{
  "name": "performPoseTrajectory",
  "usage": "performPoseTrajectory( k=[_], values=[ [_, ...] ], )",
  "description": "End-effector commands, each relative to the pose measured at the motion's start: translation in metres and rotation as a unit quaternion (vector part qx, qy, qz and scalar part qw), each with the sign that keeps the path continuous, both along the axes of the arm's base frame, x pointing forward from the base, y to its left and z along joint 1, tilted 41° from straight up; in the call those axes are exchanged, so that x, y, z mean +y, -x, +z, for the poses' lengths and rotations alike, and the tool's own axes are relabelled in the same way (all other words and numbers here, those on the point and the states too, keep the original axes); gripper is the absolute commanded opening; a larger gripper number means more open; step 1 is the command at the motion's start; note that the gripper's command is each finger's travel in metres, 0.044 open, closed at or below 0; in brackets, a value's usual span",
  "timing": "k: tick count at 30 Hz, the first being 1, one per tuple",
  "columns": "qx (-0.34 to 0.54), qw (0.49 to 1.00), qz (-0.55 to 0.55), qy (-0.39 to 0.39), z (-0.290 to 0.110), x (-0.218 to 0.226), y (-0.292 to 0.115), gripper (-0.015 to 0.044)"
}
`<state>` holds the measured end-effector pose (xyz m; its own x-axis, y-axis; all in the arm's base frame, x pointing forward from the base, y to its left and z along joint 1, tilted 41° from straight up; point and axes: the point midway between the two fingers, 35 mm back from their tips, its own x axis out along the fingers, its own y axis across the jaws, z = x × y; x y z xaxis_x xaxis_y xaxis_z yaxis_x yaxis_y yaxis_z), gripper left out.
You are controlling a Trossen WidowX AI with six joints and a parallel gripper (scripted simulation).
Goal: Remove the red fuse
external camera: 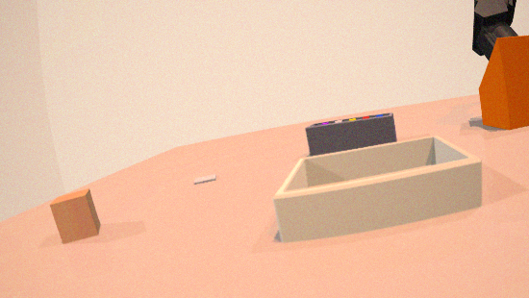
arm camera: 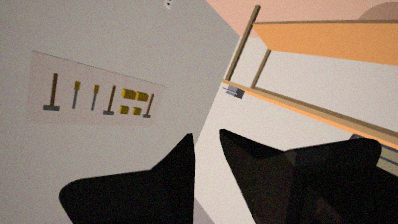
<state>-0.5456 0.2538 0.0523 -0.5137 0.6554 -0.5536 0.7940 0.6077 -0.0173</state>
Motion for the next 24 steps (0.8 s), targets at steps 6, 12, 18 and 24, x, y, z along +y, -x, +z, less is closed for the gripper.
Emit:
performPoseTrajectory(
  k=[6,12,18,24],
  values=[
    [0.019,0.98,-0.191,0.06,-0.003,0.116,-0.113,0.0074],
    [0.04,0.94,-0.326,0.089,-0.006,0.175,-0.205,0.0074],
    [0.064,0.879,-0.459,0.112,-0.009,0.213,-0.308,0.0074],
    [0.09,0.796,-0.584,0.131,-0.012,0.228,-0.417,0.0074]
  ],
)
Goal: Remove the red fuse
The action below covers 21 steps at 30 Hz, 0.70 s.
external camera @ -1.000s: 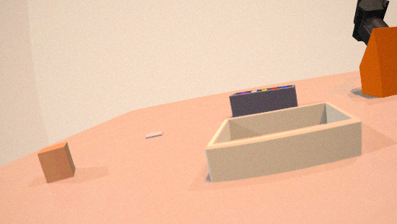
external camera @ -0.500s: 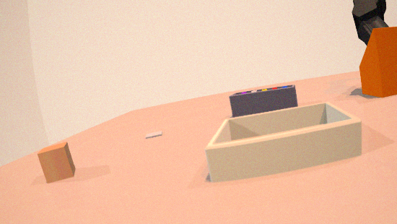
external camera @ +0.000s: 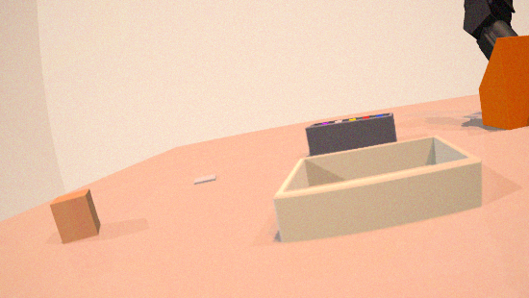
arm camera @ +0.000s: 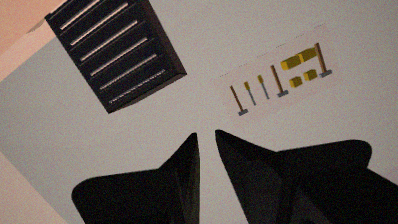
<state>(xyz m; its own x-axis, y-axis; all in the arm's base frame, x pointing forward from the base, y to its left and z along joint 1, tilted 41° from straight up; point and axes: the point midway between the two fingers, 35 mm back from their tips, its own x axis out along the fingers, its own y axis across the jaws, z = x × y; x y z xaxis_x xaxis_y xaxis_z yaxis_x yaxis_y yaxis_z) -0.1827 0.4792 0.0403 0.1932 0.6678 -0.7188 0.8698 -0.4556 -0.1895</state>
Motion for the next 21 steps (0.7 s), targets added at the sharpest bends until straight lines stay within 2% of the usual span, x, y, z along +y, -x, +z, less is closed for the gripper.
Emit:
performPoseTrajectory(
  k=[1,6,11,21],
  values=[
    [0.015,0.995,-0.102,0.012,-0.001,0.003,-0.072,0.0074],
    [0.032,0.97,-0.24,0.024,-0.004,-0.009,-0.165,0.0074],
    [0.047,0.926,-0.374,0.031,-0.007,-0.038,-0.25,0.0074],
    [0.07,0.767,-0.637,0.029,-0.01,-0.148,-0.395,0.0074]
  ],
)
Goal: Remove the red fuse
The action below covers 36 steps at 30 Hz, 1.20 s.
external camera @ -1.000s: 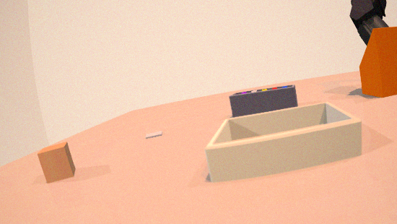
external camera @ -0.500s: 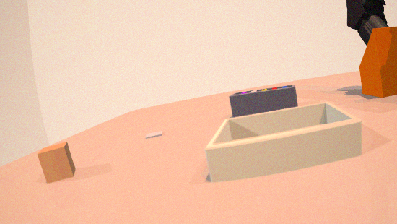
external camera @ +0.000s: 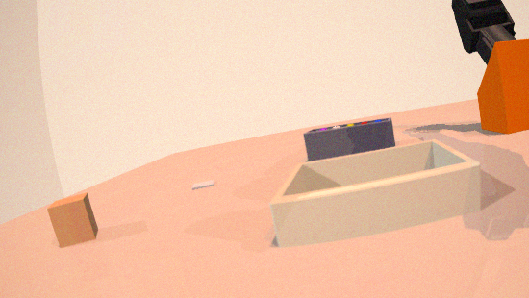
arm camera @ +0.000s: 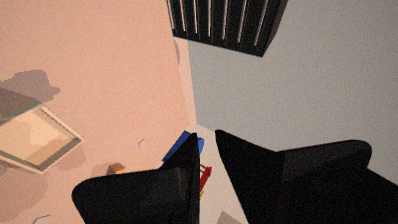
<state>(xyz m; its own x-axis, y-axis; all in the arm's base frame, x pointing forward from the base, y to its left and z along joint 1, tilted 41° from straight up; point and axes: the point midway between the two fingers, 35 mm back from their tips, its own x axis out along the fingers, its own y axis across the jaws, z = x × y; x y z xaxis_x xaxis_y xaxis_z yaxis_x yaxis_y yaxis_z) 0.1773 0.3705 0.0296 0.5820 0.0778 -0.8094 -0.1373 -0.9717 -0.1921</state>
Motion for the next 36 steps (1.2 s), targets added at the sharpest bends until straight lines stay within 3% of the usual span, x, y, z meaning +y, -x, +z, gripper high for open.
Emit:
performPoseTrajectory(
  k=[1,6,12,17,23,36],
  values=[
    [0.004,0.992,-0.125,0.002,0.0,-0.054,-0.046,0.0074],
    [0.006,0.958,-0.288,0.005,0.001,-0.134,-0.091,0.0074],
    [0.001,0.88,-0.475,0.011,0.003,-0.236,-0.116,0.0074],
    [-0.009,0.783,-0.622,0.018,0.007,-0.322,-0.111,0.0074],
    [-0.025,0.642,-0.766,0.033,0.012,-0.409,-0.077,0.0074],
    [-0.028,0.625,-0.779,0.035,0.011,-0.418,-0.072,0.0074]
  ],
)
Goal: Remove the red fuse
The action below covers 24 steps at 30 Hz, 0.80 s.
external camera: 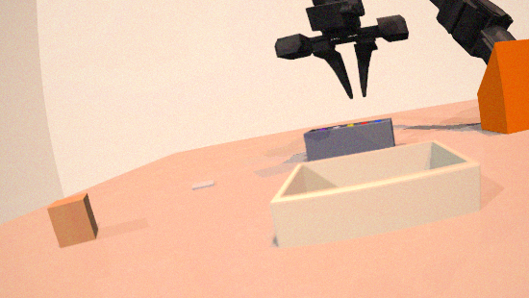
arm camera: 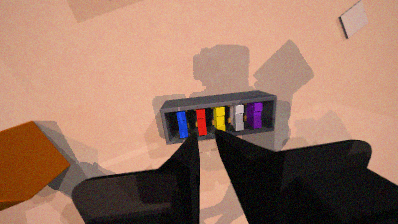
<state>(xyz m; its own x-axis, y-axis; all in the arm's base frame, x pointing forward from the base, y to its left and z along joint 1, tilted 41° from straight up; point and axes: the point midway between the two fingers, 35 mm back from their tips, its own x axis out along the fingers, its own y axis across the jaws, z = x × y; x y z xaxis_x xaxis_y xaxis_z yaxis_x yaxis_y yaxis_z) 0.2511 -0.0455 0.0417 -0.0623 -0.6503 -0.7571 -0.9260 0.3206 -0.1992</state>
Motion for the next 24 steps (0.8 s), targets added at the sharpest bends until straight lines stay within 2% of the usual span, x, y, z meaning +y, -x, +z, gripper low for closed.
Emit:
performPoseTrajectory(
  k=[1,24],
  values=[
    [-0.002,1.0,-0.004,0.002,-0.002,-0.003,0.001,0.0074],
    [-0.002,1.0,-0.004,0.003,-0.018,-0.018,0.003,0.0074]
  ],
)
